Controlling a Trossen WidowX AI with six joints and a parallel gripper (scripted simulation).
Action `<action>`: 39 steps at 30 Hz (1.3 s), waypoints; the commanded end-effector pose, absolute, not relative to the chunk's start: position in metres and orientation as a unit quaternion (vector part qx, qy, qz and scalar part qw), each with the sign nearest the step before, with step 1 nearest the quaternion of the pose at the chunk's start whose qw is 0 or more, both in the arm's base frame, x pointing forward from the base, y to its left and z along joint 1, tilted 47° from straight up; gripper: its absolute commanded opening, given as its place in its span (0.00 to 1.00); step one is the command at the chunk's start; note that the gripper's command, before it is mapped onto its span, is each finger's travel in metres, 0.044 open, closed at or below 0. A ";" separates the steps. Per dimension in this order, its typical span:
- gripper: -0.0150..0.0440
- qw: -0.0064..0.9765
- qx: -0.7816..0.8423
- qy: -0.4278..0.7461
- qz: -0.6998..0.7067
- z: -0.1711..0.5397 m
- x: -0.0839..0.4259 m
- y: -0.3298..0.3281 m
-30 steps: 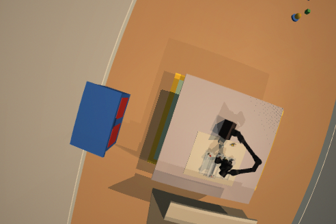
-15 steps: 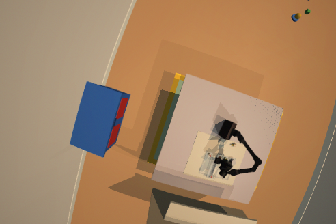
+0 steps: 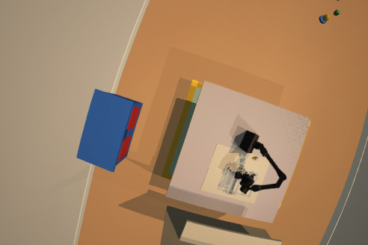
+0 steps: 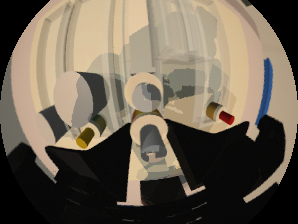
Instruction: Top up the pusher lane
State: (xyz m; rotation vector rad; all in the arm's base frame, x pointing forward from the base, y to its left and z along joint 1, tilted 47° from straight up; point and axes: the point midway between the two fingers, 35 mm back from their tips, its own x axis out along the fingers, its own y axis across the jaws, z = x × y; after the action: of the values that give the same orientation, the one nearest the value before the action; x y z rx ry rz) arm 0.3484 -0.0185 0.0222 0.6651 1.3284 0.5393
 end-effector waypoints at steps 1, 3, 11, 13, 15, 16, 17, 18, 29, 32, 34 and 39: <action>0.25 0.707 0.301 0.592 0.244 0.022 0.351 -0.017; 0.25 0.707 0.302 0.592 0.244 0.022 0.351 -0.017; 0.25 0.707 0.302 0.592 0.244 0.020 0.351 -0.014; 0.25 0.707 0.302 0.592 0.244 0.019 0.351 -0.014; 0.25 0.707 0.302 0.592 0.244 0.019 0.351 -0.013; 0.25 0.707 0.302 0.592 0.244 0.019 0.351 -0.013; 0.25 0.707 0.302 0.591 0.244 0.018 0.351 -0.013; 0.25 0.707 0.302 0.591 0.244 0.018 0.351 -0.013; 0.25 0.707 0.302 0.591 0.244 0.015 0.351 -0.010; 0.25 0.707 0.302 0.591 0.244 0.015 0.351 -0.009; 0.25 0.707 0.302 0.591 0.244 0.015 0.350 -0.009; 0.25 0.707 0.302 0.591 0.244 0.014 0.350 -0.009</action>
State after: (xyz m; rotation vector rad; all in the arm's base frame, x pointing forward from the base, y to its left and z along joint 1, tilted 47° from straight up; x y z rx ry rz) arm 0.3480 -0.0095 0.0135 0.6666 1.3243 0.5402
